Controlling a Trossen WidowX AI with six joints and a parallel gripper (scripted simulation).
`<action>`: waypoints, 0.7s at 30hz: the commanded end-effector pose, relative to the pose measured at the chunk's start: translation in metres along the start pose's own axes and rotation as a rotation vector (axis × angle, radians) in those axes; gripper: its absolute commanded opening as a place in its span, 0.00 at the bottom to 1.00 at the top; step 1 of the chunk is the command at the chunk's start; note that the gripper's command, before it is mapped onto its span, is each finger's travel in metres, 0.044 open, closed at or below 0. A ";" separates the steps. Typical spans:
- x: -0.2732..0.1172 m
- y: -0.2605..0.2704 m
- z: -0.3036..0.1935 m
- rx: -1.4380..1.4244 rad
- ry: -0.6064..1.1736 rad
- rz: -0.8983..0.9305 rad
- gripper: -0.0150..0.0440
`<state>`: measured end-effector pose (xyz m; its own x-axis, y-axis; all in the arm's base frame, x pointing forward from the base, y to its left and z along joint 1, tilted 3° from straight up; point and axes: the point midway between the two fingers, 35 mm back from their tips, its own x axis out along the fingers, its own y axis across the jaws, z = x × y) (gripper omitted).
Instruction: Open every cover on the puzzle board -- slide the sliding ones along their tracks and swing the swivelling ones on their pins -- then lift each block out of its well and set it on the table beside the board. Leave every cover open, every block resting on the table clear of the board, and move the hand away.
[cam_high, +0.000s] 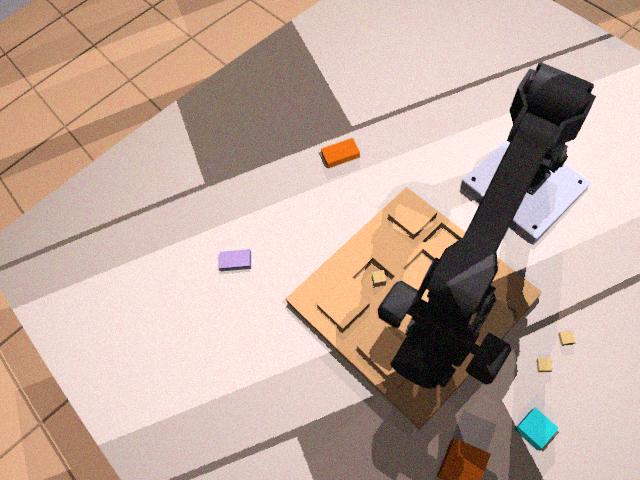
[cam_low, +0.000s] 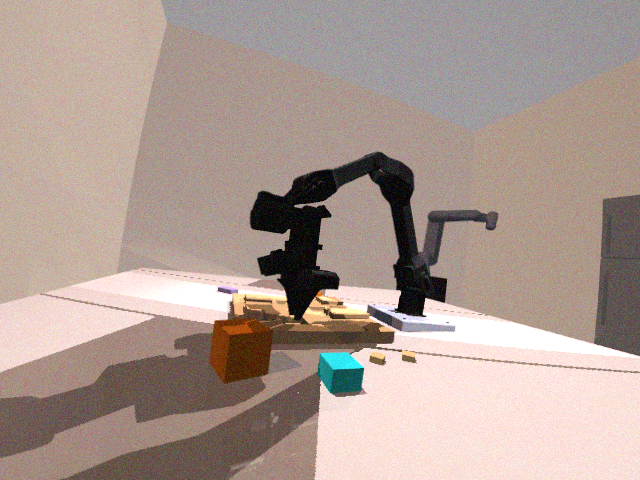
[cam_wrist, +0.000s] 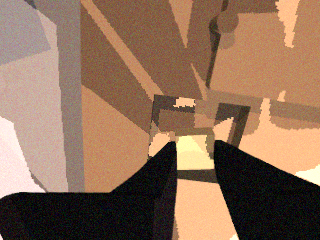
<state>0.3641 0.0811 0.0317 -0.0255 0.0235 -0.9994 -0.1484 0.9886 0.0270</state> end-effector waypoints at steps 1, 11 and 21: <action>-0.009 0.000 0.001 0.001 -0.009 0.000 0.39; -0.022 0.000 0.001 0.002 -0.008 0.000 0.39; -0.035 0.000 0.000 0.003 -0.008 -0.001 0.39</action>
<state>0.3644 0.0808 0.0588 -0.0283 0.0229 -0.9993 -0.1474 0.9887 0.0268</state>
